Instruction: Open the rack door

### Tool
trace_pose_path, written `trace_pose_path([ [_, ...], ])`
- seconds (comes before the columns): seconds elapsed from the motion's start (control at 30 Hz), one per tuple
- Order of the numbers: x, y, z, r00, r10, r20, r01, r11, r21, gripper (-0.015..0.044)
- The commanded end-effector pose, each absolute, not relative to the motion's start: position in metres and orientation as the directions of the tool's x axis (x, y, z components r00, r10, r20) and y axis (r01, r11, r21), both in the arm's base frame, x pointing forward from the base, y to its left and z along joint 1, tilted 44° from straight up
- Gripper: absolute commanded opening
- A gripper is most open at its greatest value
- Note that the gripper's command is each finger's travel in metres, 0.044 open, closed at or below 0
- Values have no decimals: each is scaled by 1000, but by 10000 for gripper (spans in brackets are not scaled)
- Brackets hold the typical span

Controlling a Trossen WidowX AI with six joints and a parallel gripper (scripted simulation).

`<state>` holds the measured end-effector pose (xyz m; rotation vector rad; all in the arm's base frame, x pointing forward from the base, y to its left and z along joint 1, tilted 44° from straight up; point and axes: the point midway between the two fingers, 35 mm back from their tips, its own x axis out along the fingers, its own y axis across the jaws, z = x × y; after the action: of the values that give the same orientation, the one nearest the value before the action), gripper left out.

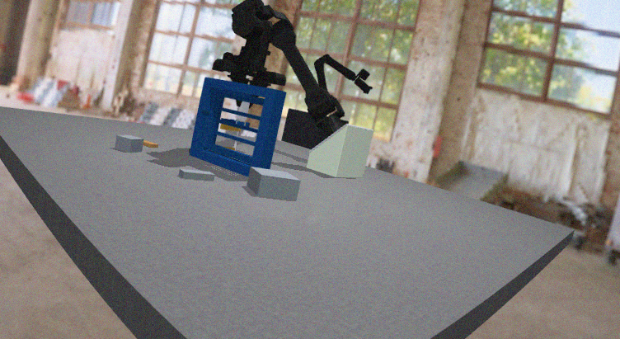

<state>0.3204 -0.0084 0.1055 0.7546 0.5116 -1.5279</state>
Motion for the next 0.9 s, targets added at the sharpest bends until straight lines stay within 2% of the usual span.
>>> trace_pose_path([
  [0.0,321,-9,105,10,-691,-723,956,-204,209,16],
  [0.73,321,-9,105,10,-691,-723,956,-204,209,16],
  [0.87,321,-9,105,10,-691,-723,956,-204,209,121],
])
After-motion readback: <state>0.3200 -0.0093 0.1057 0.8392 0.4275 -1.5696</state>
